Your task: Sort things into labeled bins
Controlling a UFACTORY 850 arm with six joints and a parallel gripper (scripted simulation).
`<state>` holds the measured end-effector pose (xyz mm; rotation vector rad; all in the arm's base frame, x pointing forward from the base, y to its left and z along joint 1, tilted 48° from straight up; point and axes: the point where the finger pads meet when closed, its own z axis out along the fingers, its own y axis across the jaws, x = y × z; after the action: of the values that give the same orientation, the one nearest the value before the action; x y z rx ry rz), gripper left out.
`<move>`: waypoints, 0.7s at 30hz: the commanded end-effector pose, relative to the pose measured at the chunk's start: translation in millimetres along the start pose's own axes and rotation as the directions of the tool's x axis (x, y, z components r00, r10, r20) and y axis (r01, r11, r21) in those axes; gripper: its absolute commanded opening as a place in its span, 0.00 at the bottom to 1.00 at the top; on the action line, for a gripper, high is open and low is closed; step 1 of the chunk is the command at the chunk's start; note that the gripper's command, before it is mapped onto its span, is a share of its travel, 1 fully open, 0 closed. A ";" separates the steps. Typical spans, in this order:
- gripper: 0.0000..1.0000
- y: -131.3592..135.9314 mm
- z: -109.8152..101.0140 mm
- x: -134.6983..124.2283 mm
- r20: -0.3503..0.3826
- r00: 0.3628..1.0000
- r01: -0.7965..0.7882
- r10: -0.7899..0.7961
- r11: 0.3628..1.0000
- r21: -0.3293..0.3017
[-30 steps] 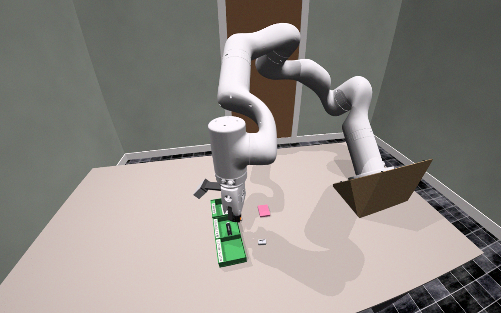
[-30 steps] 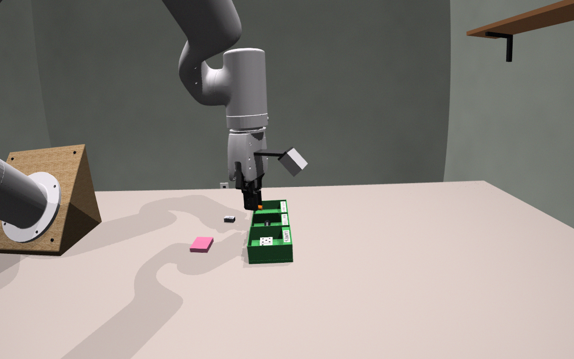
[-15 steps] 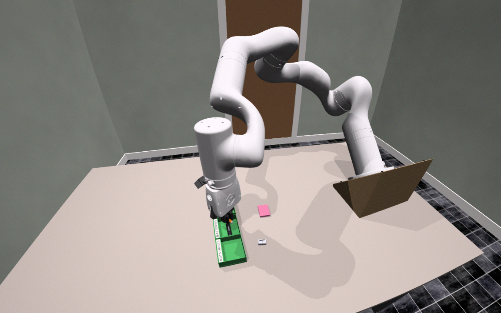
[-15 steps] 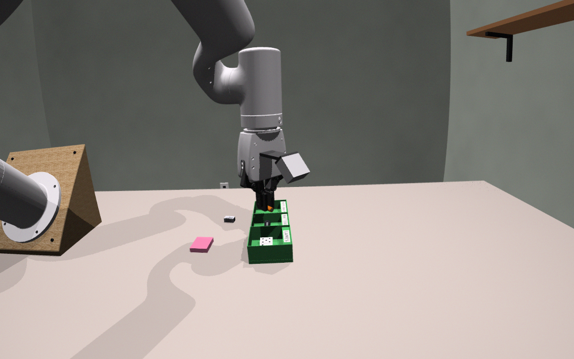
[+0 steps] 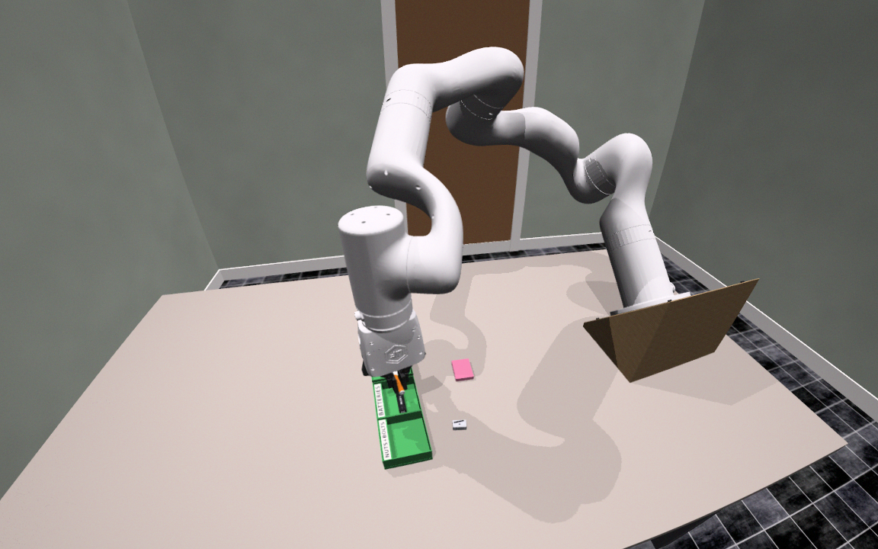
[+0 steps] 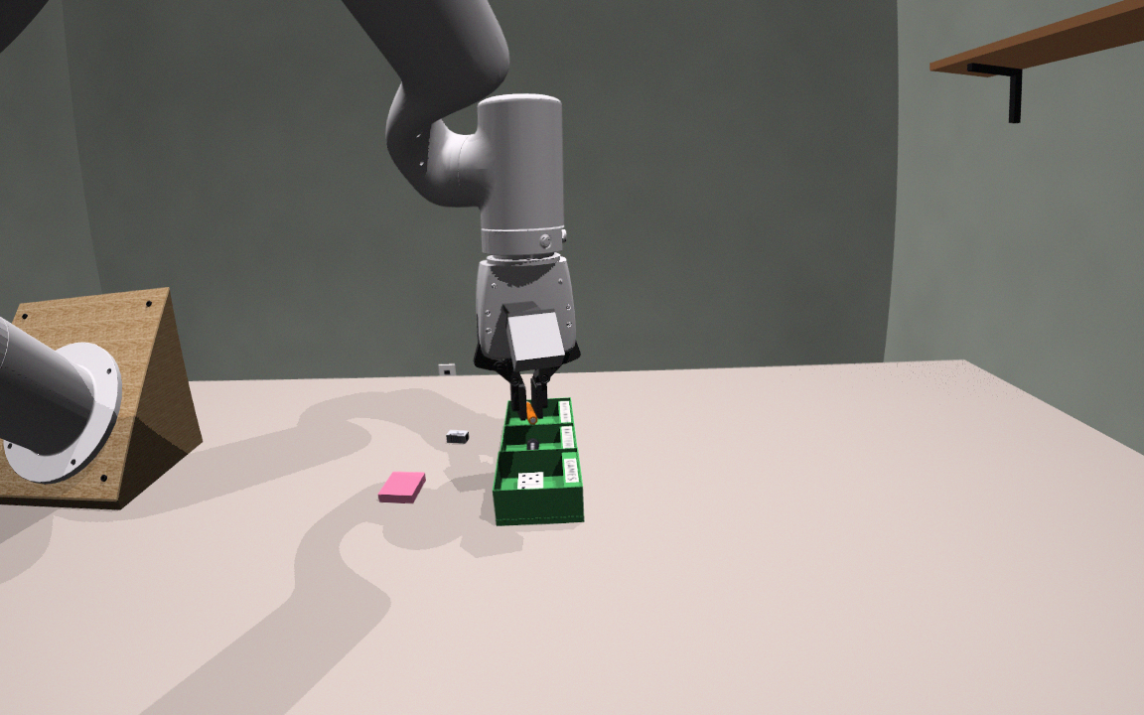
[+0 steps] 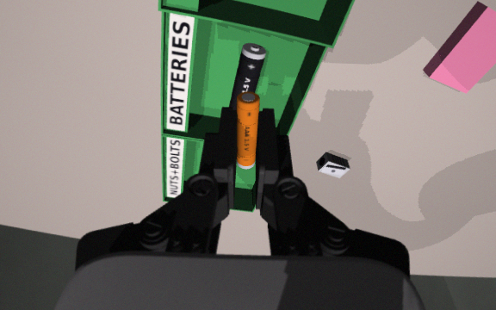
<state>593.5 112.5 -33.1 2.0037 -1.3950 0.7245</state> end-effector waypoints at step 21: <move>0.00 -0.6 3.0 0.0 -0.010 0.982 -0.190 0.190 0.982 0.022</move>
<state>593.5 112.3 -33.3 1.8952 -1.5925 0.8344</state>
